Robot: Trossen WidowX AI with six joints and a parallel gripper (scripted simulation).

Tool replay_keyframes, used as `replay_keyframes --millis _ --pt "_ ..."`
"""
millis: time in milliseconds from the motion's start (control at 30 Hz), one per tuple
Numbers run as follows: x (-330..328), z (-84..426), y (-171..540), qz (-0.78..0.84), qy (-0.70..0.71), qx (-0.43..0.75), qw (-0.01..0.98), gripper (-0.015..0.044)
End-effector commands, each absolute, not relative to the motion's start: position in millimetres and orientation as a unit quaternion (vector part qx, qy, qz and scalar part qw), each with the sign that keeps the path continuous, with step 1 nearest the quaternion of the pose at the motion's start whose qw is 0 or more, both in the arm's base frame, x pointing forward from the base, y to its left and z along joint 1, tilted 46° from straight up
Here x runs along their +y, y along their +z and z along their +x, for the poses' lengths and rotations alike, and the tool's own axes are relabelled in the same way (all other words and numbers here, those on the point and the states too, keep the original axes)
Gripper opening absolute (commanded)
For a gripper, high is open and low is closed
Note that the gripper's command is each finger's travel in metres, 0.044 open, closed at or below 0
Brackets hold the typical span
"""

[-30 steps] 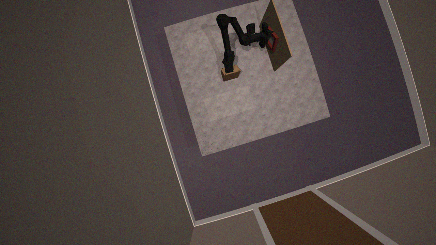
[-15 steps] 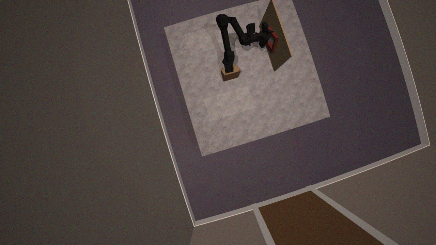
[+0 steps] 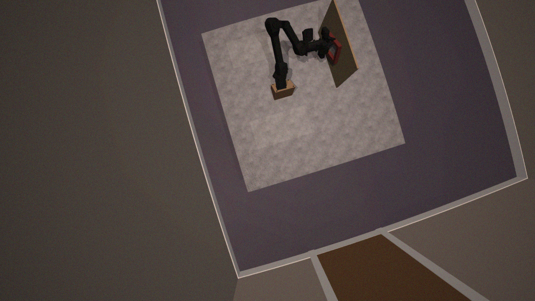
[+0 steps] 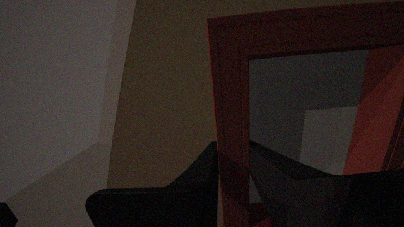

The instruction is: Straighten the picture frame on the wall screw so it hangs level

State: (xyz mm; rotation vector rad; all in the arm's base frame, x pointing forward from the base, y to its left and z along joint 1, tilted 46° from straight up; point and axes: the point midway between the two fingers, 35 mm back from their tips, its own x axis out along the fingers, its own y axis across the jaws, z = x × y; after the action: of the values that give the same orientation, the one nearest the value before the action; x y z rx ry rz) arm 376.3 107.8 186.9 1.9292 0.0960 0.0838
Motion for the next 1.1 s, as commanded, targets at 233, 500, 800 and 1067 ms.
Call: replay_keyframes --millis 233,500,800,1067 --pt "105.8 377.0 191.4 0.823 0.038 0.036 0.566 0.0000" --pt "105.5 377.0 192.3 0.823 0.038 0.036 0.566 0.0000" --pt "105.1 377.0 193.3 0.823 0.038 0.036 0.566 0.0000" --pt "104.8 377.0 194.2 0.823 0.038 0.036 0.566 0.0000"
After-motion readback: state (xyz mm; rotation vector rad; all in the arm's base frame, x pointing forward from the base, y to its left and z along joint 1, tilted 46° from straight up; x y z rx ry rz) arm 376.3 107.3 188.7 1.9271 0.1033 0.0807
